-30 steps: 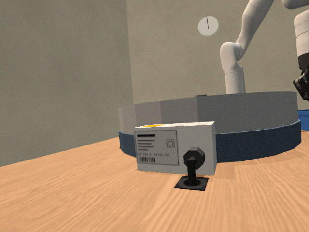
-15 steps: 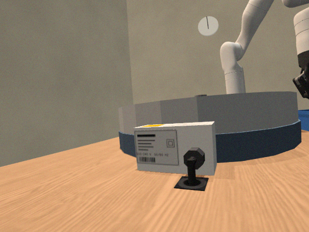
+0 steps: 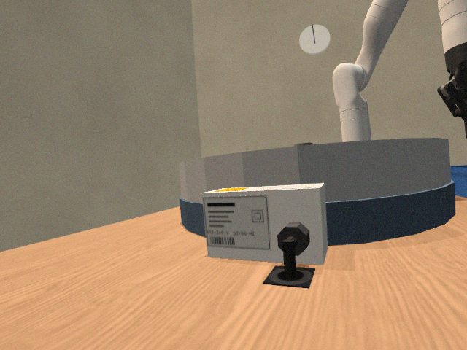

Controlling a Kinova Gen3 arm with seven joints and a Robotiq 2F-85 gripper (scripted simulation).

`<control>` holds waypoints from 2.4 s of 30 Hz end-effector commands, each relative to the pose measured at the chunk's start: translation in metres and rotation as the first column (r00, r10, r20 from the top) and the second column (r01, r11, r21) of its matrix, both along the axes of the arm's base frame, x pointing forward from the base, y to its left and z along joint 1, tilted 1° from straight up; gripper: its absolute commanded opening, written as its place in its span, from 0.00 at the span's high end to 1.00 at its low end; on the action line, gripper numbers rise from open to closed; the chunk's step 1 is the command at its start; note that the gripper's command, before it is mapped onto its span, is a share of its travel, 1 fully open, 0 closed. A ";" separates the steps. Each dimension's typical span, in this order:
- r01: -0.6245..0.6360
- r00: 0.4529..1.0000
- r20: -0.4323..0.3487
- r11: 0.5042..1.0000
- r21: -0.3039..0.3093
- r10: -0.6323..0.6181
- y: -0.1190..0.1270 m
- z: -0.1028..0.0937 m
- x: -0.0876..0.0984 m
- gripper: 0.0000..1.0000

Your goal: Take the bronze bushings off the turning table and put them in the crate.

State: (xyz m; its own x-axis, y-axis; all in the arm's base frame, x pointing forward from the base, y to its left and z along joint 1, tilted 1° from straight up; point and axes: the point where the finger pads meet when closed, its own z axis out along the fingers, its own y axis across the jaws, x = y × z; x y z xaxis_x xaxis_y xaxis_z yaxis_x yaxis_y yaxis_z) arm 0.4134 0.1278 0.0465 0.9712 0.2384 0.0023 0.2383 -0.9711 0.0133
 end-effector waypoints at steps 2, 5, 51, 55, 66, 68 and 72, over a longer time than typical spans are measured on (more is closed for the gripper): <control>-0.004 1.000 0.006 1.000 0.005 0.004 0.003 0.003 0.001 0.84; -0.004 1.000 0.006 1.000 0.005 0.004 0.003 0.003 0.001 0.84; -0.003 1.000 0.004 1.000 0.003 0.003 0.002 0.058 0.000 0.84; -0.003 1.000 0.004 1.000 0.003 0.003 0.002 0.058 0.000 0.84; -0.003 1.000 0.004 1.000 0.003 0.003 0.002 0.058 0.000 0.84; -0.003 1.000 0.004 1.000 0.003 0.003 0.002 0.058 0.000 0.84; -0.003 1.000 0.004 1.000 0.003 0.003 0.002 0.058 0.000 0.84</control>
State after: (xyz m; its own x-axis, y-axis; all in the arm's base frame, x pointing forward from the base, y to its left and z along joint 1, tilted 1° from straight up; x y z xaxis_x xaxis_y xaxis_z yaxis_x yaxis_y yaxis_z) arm 0.4132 0.1299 0.1036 0.9705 0.2409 0.0055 0.2408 -0.9705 0.0117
